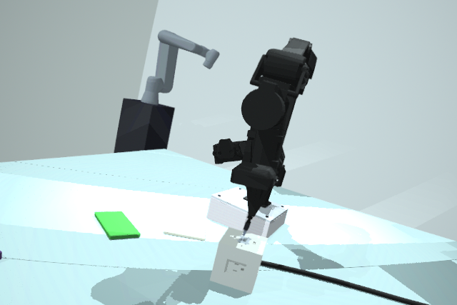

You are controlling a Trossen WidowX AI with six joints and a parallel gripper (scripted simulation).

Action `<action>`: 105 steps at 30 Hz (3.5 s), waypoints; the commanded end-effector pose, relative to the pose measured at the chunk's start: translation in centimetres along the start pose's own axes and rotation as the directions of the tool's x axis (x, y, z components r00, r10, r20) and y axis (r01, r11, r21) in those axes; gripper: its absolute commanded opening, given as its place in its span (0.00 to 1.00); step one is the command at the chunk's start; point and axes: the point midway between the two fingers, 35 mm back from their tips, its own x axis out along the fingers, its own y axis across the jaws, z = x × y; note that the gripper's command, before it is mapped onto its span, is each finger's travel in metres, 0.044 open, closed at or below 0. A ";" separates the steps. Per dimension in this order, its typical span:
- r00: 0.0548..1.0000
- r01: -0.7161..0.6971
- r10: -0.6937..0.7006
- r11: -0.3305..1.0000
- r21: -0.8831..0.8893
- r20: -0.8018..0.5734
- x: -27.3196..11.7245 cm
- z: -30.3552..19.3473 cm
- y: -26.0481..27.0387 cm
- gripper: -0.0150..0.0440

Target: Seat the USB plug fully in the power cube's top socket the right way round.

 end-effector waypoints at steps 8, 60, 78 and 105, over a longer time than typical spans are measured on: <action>1.000 0.000 0.000 1.000 -0.005 -0.013 0.2 -0.1 0.0 0.25; 1.000 0.000 0.000 1.000 -0.006 -0.017 0.8 -0.2 0.0 0.25; 1.000 0.000 0.000 1.000 -0.006 -0.017 1.0 -0.1 0.0 0.25; 1.000 0.000 0.000 1.000 -0.006 -0.017 1.4 -0.1 0.0 0.25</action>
